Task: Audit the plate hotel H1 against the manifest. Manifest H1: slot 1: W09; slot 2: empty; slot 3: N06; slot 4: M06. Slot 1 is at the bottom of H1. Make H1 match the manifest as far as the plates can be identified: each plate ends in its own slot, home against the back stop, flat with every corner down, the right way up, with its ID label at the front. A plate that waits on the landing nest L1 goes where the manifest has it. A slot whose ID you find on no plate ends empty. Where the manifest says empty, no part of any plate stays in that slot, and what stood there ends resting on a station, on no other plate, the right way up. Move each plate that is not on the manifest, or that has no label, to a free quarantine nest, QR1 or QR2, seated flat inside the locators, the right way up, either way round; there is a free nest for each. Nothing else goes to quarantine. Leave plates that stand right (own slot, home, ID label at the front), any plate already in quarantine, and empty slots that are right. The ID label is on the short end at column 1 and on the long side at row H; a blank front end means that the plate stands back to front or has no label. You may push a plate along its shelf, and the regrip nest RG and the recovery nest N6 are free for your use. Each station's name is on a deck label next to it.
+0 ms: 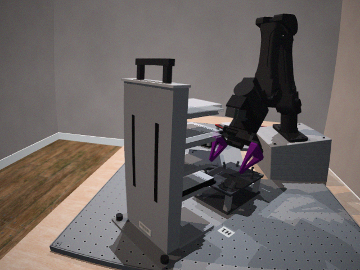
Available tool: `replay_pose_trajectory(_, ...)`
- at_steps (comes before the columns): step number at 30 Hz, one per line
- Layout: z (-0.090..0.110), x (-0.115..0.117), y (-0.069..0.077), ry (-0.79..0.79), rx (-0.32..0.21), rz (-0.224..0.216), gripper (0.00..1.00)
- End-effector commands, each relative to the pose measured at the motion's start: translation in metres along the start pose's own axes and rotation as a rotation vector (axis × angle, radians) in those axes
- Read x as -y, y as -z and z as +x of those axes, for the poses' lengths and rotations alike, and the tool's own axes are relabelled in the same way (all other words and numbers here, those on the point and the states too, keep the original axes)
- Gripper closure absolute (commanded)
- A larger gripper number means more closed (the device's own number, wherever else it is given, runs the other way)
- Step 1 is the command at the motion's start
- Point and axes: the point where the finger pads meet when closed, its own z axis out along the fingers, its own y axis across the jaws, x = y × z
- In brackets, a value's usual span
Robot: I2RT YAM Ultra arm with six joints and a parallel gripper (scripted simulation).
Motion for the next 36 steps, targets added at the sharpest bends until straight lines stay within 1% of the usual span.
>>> replay_pose_trajectory(1,-0.009,0.000,-0.002,-0.001,0.018,0.001,0.00)
replay_pose_trajectory(36,-0.039,0.000,-0.030,-0.001,0.019,0.001,0.00)
